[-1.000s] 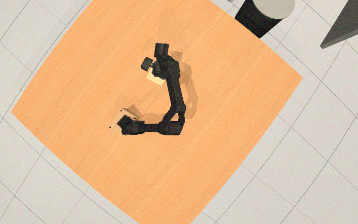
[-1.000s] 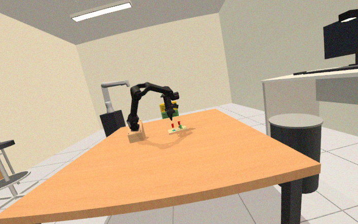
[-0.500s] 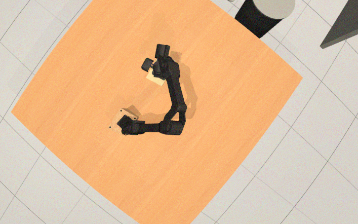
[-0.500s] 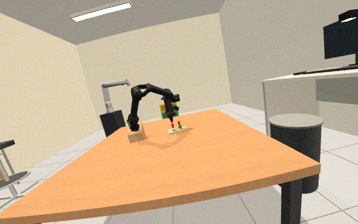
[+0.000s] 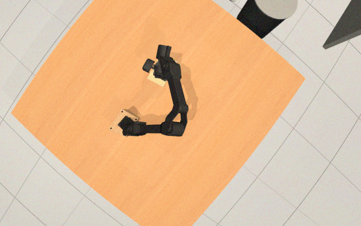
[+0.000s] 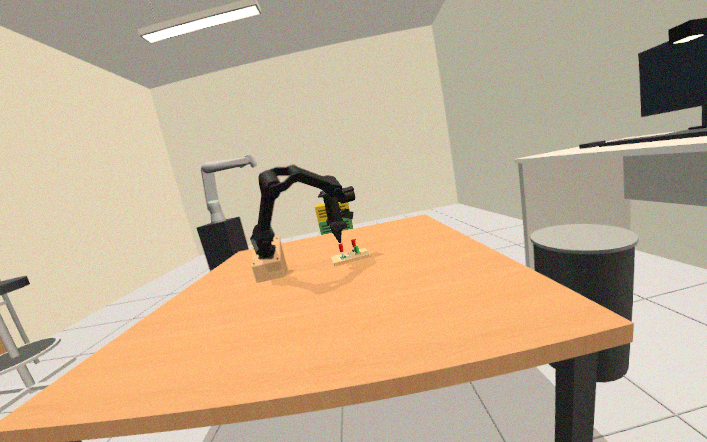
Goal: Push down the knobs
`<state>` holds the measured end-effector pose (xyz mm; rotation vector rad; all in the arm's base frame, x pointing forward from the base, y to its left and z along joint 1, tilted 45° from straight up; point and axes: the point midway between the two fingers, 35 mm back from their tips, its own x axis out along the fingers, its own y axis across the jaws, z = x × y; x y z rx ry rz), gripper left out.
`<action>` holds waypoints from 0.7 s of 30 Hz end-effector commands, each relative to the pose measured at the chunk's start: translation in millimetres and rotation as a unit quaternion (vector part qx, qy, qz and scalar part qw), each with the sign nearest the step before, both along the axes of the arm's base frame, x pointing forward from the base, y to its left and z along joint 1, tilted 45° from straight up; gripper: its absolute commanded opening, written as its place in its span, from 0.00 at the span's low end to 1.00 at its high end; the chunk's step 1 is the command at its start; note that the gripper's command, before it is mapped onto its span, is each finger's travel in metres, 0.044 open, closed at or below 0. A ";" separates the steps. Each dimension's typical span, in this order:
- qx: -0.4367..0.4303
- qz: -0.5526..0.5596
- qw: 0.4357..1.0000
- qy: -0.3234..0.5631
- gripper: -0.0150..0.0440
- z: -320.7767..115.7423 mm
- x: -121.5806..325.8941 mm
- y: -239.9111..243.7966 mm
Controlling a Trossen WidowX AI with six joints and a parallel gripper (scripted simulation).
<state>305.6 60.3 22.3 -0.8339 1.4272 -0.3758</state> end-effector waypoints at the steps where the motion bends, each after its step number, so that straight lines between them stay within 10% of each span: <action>1: -0.004 0.002 1.000 0.001 0.25 -1.0 -0.3 -1.7; 21: -0.004 0.002 1.000 0.001 0.25 -3.4 0.2 -4.0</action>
